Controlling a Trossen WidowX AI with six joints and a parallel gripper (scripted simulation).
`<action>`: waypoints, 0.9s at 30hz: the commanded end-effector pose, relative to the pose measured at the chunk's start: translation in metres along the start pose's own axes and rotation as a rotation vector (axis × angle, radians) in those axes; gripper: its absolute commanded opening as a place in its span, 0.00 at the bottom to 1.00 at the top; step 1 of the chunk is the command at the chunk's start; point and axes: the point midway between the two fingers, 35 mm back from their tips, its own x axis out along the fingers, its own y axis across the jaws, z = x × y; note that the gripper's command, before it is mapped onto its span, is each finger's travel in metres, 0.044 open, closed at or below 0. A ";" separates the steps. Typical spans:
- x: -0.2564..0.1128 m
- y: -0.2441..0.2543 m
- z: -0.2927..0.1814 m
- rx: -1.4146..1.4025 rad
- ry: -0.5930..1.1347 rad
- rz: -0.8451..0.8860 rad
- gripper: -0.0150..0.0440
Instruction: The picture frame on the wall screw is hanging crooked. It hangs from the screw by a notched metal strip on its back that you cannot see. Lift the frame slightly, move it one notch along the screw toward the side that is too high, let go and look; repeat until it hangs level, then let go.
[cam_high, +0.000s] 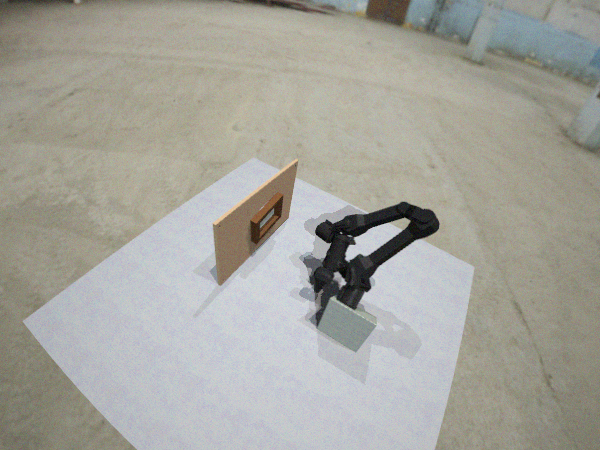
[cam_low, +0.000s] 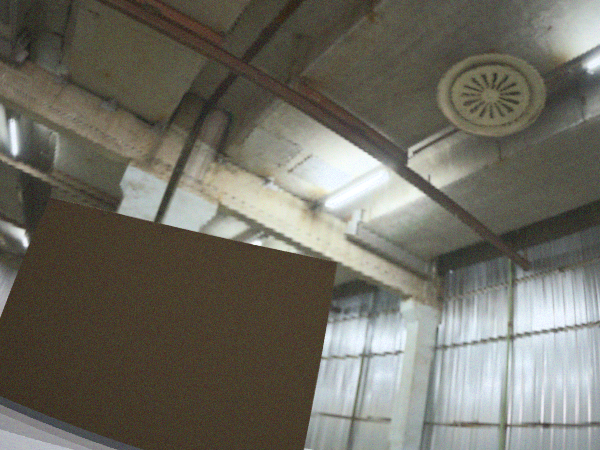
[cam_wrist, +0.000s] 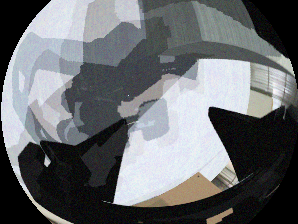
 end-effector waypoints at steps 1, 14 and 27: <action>-0.001 0.000 -0.002 -0.019 0.011 0.007 0.89; -0.109 -0.021 -0.123 -1.165 0.598 0.731 0.69; -0.213 -0.060 -0.135 -1.553 0.777 1.402 0.69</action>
